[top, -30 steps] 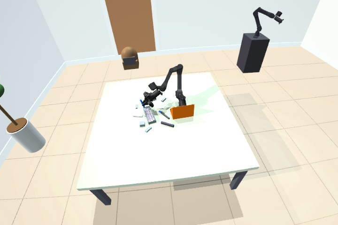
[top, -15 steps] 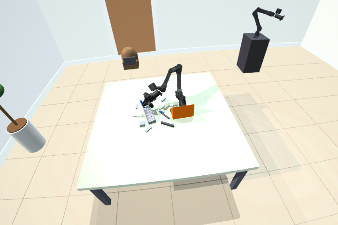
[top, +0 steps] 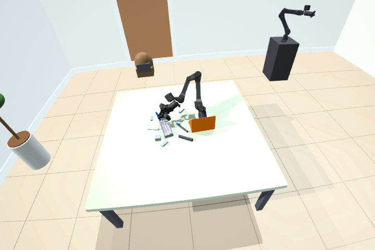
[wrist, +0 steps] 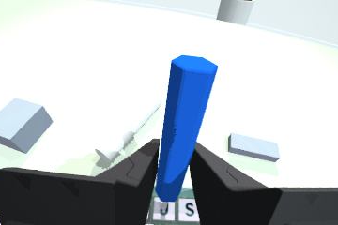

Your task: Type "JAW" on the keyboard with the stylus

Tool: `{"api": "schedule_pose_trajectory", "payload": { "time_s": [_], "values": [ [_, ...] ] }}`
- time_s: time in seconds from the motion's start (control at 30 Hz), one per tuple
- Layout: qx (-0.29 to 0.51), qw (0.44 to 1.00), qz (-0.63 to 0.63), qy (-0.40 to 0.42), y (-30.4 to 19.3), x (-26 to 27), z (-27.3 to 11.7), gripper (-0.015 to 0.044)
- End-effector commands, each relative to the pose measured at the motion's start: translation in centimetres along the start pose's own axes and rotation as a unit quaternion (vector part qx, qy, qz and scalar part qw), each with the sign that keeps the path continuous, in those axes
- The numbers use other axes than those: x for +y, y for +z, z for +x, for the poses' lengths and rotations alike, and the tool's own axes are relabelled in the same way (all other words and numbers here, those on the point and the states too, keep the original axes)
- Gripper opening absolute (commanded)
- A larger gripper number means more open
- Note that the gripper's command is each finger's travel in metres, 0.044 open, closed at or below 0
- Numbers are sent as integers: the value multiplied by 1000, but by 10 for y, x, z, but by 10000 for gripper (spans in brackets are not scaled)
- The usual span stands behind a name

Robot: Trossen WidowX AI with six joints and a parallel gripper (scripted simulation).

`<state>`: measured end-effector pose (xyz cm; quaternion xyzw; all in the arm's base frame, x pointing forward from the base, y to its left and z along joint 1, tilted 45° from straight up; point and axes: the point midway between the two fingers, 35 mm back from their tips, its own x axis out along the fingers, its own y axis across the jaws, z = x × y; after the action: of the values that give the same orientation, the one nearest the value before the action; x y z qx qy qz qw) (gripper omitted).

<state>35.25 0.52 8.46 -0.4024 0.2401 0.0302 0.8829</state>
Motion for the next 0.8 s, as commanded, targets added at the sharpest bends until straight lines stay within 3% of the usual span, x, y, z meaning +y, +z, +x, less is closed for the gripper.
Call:
{"api": "schedule_pose_trajectory", "payload": {
  "time_s": [0.0, 0.77],
  "values": [
    [-2, 1000, -2, 2, -2, 1, 1, 81],
    [-2, 1000, -2, 2, 7, 1, -3, 81]
  ]
}}
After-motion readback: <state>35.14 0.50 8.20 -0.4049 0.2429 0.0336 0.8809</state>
